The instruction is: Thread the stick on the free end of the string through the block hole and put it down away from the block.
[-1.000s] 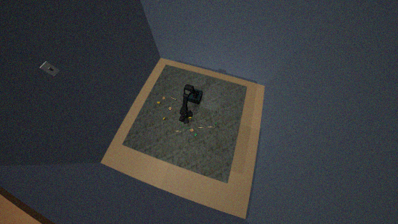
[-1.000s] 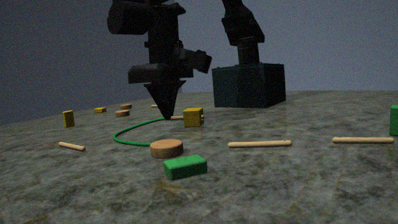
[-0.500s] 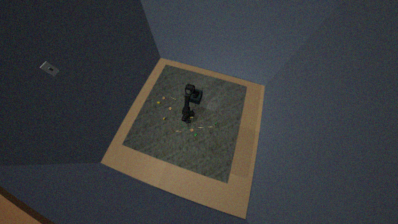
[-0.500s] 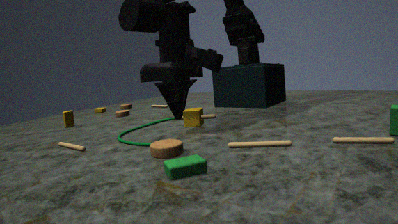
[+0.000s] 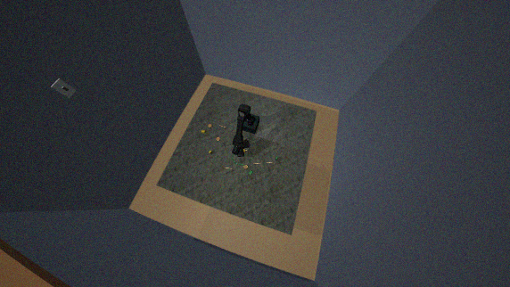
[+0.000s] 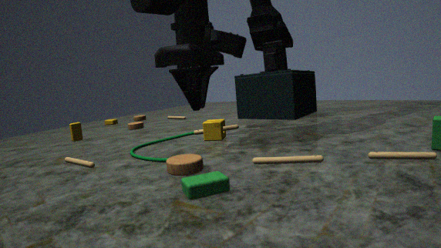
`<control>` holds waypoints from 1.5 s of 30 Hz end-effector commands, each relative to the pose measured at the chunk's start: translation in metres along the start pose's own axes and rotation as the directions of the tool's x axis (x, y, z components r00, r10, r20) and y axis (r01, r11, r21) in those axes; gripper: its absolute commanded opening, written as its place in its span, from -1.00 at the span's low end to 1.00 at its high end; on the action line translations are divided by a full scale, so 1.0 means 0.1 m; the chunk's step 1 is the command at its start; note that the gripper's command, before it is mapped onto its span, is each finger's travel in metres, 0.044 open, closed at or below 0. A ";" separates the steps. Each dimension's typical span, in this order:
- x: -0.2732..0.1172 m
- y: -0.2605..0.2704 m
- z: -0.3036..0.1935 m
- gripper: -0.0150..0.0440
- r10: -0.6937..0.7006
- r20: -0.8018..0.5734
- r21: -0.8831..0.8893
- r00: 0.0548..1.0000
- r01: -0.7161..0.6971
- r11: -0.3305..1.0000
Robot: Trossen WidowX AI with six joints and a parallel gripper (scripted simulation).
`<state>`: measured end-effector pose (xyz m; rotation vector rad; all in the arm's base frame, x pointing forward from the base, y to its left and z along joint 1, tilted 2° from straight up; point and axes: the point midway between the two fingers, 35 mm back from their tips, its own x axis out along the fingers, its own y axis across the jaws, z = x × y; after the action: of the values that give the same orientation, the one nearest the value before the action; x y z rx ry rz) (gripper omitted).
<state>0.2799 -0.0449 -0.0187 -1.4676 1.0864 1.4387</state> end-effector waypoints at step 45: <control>-0.40 -0.05 0.42 -0.08 -0.031 0.009 0.681 0.999 -0.028 -0.732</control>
<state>0.2777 -0.0182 0.0192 -0.2299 1.5509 0.1559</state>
